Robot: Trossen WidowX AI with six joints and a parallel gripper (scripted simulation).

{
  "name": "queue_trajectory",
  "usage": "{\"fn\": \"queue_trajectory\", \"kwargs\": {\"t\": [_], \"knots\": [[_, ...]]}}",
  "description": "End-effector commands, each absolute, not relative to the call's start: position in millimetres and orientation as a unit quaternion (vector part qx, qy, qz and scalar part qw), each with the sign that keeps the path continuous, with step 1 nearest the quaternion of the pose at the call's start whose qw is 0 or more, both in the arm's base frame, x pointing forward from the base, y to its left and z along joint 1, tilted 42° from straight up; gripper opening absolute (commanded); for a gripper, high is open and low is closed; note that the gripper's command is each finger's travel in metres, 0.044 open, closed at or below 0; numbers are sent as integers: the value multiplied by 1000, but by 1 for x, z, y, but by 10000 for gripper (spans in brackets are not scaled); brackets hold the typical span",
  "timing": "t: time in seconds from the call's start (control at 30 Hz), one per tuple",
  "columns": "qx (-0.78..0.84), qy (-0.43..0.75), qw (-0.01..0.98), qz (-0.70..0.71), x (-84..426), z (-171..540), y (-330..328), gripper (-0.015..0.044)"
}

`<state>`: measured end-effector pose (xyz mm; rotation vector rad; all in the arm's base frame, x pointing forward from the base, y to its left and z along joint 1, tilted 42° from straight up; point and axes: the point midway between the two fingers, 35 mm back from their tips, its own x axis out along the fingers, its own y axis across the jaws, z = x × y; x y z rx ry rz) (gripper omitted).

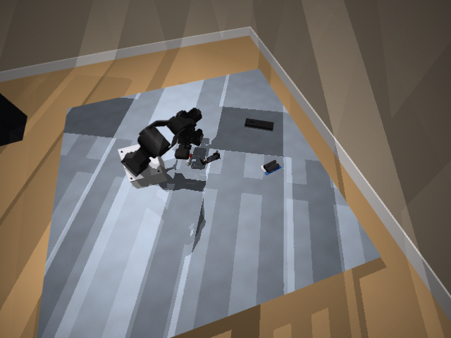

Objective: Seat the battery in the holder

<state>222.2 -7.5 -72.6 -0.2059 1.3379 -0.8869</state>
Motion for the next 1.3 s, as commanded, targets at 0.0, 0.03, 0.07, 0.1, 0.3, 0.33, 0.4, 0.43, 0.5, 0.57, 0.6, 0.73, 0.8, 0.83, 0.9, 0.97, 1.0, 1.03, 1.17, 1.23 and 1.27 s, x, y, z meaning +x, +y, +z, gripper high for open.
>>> {"fn": "queue_trajectory", "kwargs": {"t": [0.0,0.03,0.07,0.1,0.3,0.33,0.4,0.43,0.5,0.57,0.6,0.73,0.8,0.83,0.9,0.97,1.0,1.03,1.17,1.23,1.27], "knots": [[-88,597,693,-395,226,-60,6,0],[-88,597,693,-395,227,-53,12,0],[-88,597,693,-394,227,-46,18,0],[-88,597,693,-394,227,-39,24,0],[-90,597,692,-395,224,-13,43,0],[-90,597,692,-395,224,-13,43,0],[-90,597,692,-395,224,-13,43,0],[-90,597,692,-395,224,-13,43,0],[-94,597,693,-394,224,-15,41,0],[-94,597,693,-394,224,-15,41,0],[-94,597,693,-394,224,-15,41,0],[-34,562,698,-443,224,-20,35,79],[46,508,697,-504,223,-26,26,131],[86,479,693,-532,223,-29,22,158],[164,415,679,-583,221,-35,13,210],[240,346,656,-626,219,-40,5,223],[277,310,641,-645,218,-43,1,223],[313,272,624,-662,217,-45,-3,223],[424,142,554,-702,212,-53,-17,223],[429,135,550,-703,212,-54,-18,223],[429,135,550,-703,212,-54,-18,223]]}}
